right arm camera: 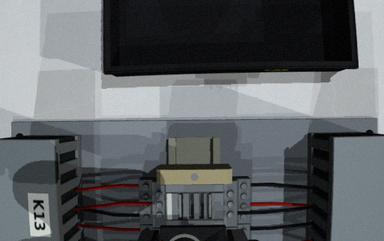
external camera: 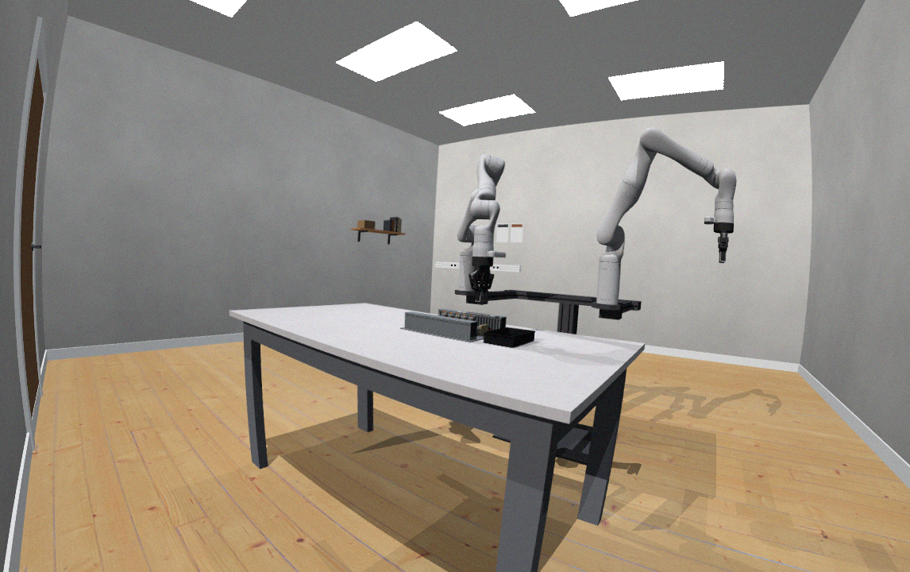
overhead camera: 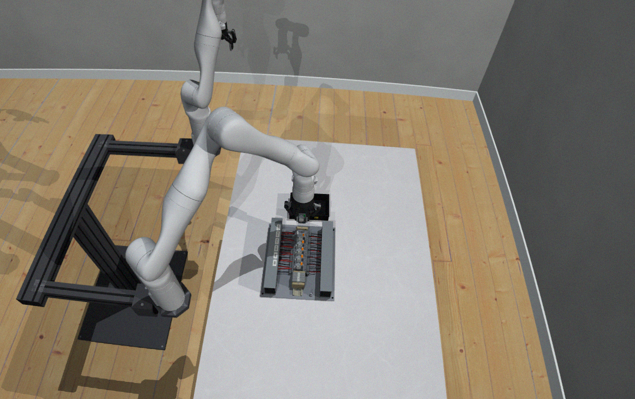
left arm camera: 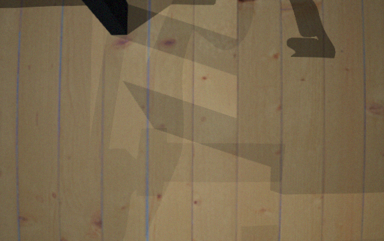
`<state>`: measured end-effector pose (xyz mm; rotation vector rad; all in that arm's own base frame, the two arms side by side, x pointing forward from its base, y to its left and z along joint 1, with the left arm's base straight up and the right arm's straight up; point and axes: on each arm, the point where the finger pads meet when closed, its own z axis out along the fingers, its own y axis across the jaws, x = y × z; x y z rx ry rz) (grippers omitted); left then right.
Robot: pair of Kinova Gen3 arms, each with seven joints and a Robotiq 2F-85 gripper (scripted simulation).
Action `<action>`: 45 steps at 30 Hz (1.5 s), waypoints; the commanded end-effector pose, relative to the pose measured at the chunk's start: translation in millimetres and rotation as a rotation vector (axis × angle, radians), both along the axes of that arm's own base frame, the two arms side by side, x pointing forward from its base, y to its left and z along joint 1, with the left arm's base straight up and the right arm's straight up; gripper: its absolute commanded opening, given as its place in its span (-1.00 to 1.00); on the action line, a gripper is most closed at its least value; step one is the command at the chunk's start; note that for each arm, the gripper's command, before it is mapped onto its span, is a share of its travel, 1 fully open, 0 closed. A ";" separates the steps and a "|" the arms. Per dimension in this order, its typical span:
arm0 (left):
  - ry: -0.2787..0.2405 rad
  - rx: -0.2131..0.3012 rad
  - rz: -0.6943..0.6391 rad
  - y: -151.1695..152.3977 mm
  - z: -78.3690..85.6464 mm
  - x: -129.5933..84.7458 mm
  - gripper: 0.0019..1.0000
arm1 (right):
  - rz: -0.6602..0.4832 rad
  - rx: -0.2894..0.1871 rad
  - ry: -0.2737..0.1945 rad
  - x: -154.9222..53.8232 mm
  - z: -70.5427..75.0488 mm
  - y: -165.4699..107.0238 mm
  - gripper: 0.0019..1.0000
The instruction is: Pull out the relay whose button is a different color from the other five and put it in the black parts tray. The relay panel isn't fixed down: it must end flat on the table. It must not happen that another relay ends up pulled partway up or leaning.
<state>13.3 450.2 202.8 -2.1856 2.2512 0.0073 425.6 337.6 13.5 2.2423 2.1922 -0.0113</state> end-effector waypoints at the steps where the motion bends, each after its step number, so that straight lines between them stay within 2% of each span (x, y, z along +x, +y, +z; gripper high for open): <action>1: 0.000 0.001 0.000 0.3 0.6 0.0 1.00 | 0.000 0.002 -0.002 0.6 1.1 0.5 -0.31; 34: 0.000 0.001 0.000 0.3 0.6 0.0 1.00 | 0.000 0.002 -0.002 0.9 1.1 1.8 -0.31; 45: 0.000 0.001 0.000 0.3 0.6 0.0 1.00 | 0.000 0.002 -0.002 6.6 0.9 30.3 -0.31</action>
